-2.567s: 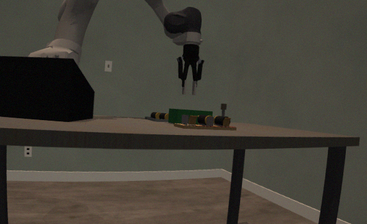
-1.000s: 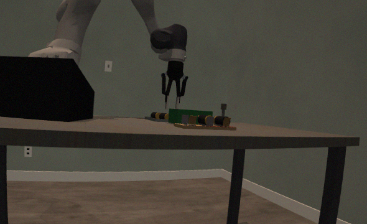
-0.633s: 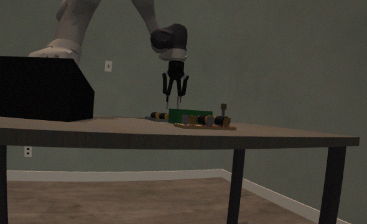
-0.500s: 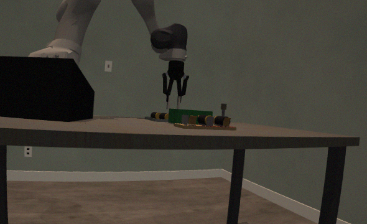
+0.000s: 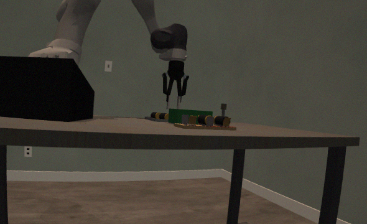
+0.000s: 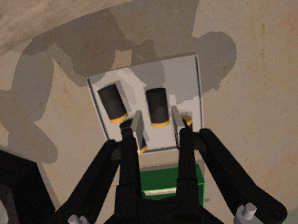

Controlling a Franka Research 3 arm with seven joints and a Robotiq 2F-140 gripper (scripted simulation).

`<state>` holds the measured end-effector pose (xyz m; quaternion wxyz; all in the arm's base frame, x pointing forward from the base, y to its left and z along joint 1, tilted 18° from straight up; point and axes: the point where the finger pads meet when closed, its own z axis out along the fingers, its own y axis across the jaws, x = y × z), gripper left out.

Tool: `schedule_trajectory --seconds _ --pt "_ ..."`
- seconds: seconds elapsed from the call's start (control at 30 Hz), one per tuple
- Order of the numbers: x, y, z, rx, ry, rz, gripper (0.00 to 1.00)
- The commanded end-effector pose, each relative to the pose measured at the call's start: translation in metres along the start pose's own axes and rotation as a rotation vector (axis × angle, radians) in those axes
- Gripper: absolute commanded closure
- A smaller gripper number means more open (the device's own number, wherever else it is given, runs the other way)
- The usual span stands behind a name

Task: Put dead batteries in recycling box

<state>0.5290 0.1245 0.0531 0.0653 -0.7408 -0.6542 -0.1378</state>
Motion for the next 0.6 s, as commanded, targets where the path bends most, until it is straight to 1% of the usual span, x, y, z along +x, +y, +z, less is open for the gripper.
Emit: schedule_trajectory --seconds 0.0,0.57 --pt "0.0009 0.0018 -0.0008 -0.004 0.001 -0.004 0.71" --pt "0.002 0.0038 -0.0008 -0.004 0.001 -0.004 0.71"
